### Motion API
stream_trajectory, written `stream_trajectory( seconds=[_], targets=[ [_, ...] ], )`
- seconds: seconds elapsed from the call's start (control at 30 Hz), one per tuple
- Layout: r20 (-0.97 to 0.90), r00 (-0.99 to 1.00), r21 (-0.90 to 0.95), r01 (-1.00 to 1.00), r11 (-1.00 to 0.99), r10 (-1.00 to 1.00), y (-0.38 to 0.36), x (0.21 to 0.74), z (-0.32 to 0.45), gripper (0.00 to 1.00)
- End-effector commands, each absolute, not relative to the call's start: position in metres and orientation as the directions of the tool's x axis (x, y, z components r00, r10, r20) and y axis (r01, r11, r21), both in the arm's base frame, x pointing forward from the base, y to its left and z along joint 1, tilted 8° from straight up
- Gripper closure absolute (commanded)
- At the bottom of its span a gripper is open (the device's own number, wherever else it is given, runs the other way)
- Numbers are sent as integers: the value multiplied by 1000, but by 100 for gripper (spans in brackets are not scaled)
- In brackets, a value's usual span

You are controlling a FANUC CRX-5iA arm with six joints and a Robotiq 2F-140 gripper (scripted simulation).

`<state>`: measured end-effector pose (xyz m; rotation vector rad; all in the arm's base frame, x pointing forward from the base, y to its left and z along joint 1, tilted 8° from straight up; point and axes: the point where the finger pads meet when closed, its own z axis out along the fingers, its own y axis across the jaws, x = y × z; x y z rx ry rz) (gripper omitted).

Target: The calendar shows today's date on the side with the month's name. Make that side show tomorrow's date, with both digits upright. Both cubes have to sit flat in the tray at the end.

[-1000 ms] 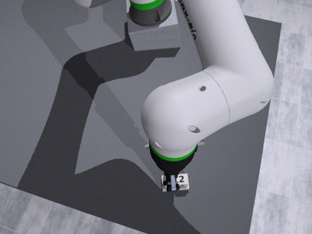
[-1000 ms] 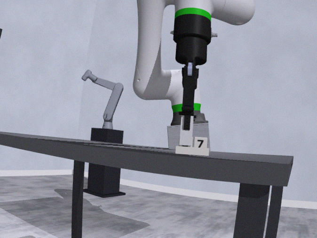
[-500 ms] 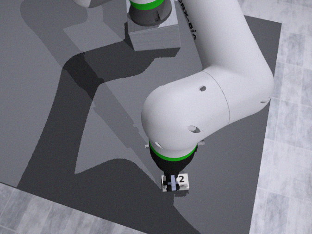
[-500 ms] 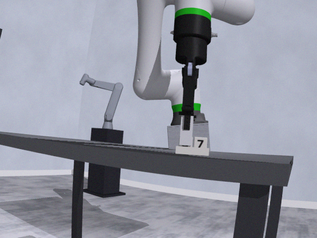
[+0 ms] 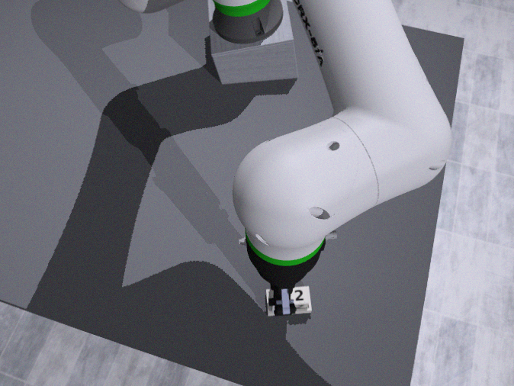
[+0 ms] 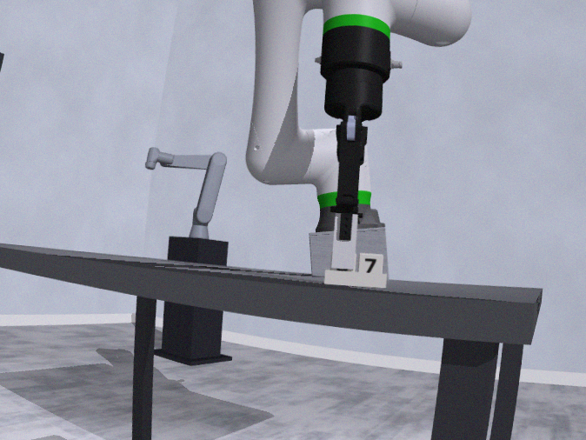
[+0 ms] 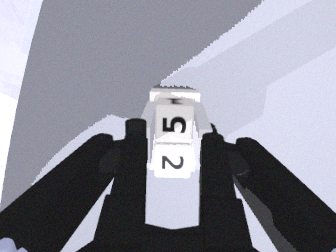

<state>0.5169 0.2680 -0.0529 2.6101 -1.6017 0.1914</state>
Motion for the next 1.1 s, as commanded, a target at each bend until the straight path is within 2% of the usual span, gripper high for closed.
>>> stream_trajectory(
  seconds=[0.0, 0.5, 1.07],
  targets=[
    [144, 448, -3, -891, -453, -882, 268, 517, -52, 76],
    [144, 448, -3, -891, -453, -882, 279, 511, 31, 76],
    [144, 459, -1, -886, -464, -877, 279, 511, 46, 76]
  ],
)
